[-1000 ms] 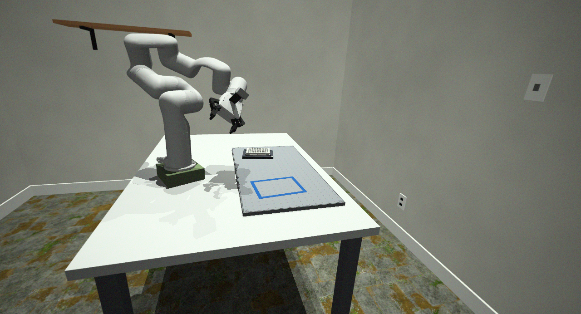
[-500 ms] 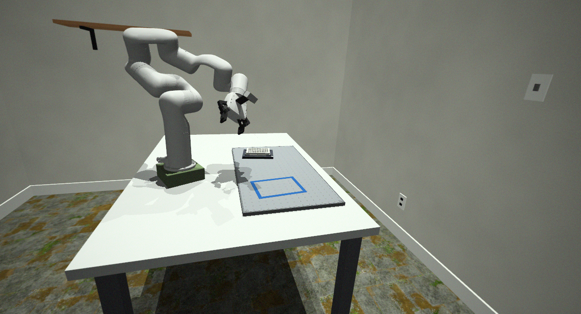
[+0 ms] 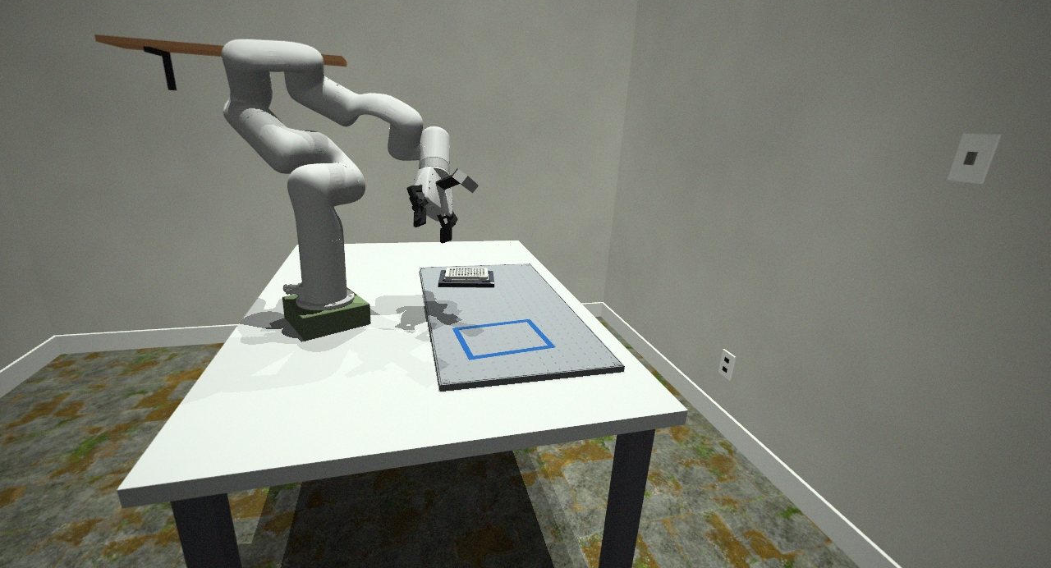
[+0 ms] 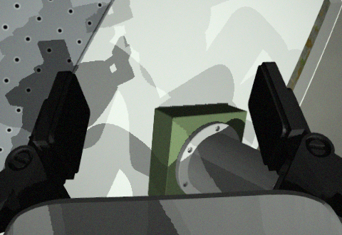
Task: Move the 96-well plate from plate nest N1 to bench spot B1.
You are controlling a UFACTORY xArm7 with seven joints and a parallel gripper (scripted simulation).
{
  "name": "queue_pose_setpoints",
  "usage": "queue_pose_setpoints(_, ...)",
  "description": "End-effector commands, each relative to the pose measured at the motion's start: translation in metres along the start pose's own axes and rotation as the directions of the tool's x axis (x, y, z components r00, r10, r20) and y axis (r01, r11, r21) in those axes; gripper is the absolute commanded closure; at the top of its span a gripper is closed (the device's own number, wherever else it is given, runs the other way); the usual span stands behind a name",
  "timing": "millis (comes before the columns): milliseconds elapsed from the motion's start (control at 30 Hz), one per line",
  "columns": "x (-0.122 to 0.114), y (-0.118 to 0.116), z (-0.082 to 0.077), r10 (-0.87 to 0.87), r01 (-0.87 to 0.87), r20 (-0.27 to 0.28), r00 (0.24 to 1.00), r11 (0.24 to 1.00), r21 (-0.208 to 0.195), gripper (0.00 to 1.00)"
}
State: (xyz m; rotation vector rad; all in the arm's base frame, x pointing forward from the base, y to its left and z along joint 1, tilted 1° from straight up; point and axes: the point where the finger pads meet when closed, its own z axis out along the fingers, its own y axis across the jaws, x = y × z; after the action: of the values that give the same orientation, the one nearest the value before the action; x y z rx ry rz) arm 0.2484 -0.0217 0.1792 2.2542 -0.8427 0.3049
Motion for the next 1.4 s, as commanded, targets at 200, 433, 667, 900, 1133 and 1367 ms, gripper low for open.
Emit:
queue_pose_setpoints(200, -0.006, -0.043, -0.02, -0.121, 0.114, 0.031, 0.992, 0.98, 0.165, 0.0)
queue_pose_setpoints(433, -0.01, -0.06, -0.029, -0.143, 0.133, 0.035, 0.989, 0.972, 0.194, 0.0)
queue_pose_setpoints(667, -0.018, -0.089, -0.045, -0.221, 0.198, 0.047, 0.974, 0.935, 0.293, 0.0)
queue_pose_setpoints(900, -0.022, -0.101, -0.052, -0.282, 0.243, 0.053, 0.958, 0.897, 0.369, 0.0)
queue_pose_setpoints(1133, -0.029, -0.124, -0.065, -0.333, 0.278, 0.056, 0.941, 0.858, 0.431, 0.0)
queue_pose_setpoints(1367, -0.037, -0.145, -0.076, -0.378, 0.306, 0.057, 0.924, 0.82, 0.484, 0.0)
